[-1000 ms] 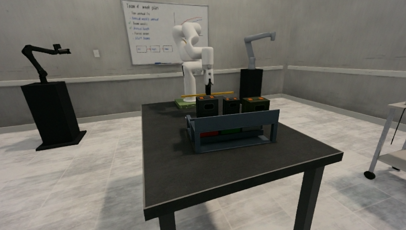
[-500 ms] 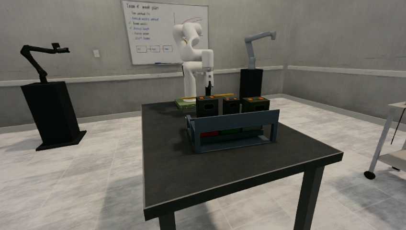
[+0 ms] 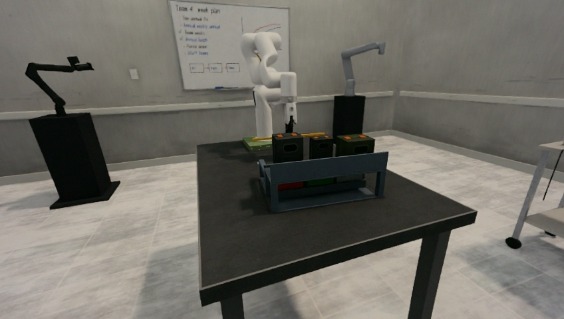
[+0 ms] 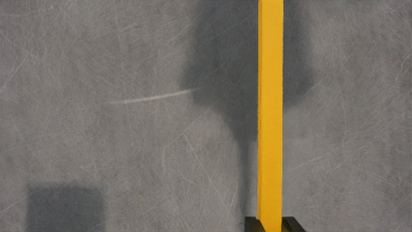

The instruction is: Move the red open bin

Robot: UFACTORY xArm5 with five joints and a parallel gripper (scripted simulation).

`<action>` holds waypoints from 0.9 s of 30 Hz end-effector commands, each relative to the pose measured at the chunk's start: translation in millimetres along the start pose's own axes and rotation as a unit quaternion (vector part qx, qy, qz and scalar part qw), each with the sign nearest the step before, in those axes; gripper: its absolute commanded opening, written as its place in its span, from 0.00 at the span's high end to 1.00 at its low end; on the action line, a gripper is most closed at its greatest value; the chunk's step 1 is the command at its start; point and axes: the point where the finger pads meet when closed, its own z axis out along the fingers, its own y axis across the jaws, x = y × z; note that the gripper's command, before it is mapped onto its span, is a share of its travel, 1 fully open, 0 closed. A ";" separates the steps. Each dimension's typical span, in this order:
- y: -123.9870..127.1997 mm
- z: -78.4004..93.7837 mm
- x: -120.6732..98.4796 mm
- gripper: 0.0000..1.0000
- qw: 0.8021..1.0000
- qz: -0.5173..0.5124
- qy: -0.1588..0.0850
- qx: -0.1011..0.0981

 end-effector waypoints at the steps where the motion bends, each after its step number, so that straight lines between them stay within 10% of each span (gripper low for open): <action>1: -1.3 3.1 -0.4 1.00 1.000 0.000 -0.001 0.001; 27: -0.9 29.9 -0.5 1.00 1.000 0.000 -0.001 0.001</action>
